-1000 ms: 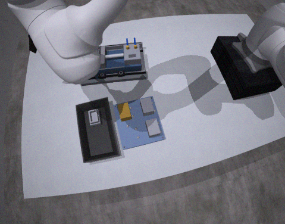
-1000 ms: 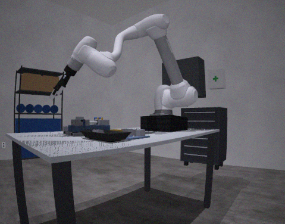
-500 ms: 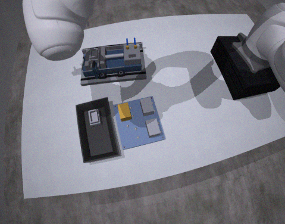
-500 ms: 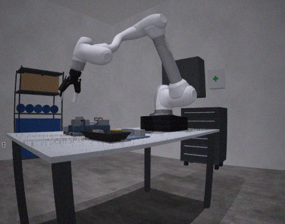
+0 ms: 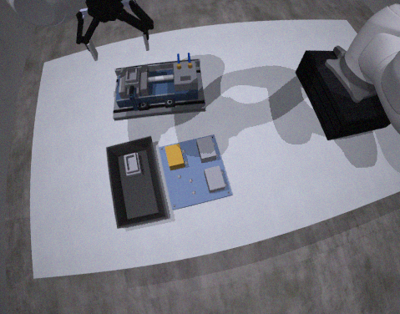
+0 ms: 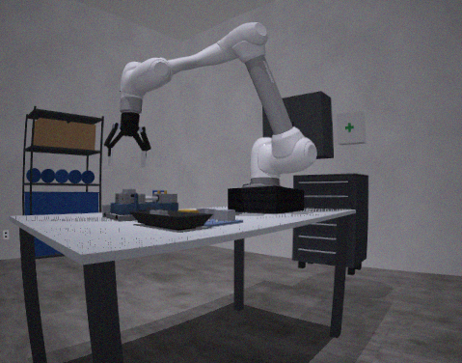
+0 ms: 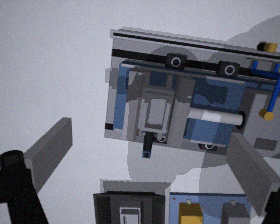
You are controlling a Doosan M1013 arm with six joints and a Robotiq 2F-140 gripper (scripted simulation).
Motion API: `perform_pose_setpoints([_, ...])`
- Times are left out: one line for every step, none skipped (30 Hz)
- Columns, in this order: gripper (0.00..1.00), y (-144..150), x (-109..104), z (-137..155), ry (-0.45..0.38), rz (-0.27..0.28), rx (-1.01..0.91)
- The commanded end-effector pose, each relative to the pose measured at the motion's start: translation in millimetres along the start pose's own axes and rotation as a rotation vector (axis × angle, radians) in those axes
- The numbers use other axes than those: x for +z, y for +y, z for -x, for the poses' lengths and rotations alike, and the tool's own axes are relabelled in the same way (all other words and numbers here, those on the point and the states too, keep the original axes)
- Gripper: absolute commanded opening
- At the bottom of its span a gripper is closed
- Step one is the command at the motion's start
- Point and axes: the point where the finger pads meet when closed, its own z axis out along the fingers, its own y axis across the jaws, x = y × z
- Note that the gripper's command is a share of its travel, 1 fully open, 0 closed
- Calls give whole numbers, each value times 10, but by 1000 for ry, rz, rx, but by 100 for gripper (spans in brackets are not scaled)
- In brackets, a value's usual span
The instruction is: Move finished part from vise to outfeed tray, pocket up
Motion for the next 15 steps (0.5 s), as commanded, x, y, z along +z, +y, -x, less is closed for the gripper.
perform_pose_setpoints([100, 71, -12, 52, -43, 5, 60])
perform_pose_setpoints([100, 71, -12, 52, -44, 5, 61])
perform_pose_setpoints([100, 71, -12, 52, -44, 5, 61])
perform_pose_setpoints([100, 71, -12, 52, -44, 5, 61])
perform_pose_setpoints([100, 71, -12, 52, -44, 5, 61])
perform_pose_setpoints([100, 71, -12, 52, -44, 5, 61])
perform_pose_setpoints([0, 71, -12, 52, -44, 5, 61])
perform_pose_setpoints([0, 71, -12, 52, -44, 5, 61])
perform_pose_setpoints([0, 71, -12, 52, -44, 5, 61])
perform_pose_setpoints([0, 71, -12, 52, -44, 5, 61])
perform_pose_setpoints([0, 71, -12, 52, -44, 5, 61])
perform_pose_setpoints([0, 71, -12, 52, -44, 5, 61])
perform_pose_setpoints([0, 71, -12, 52, -44, 5, 61])
perform_pose_setpoints([0, 71, -12, 52, -44, 5, 61])
perform_pose_setpoints([0, 71, -12, 52, -44, 5, 61])
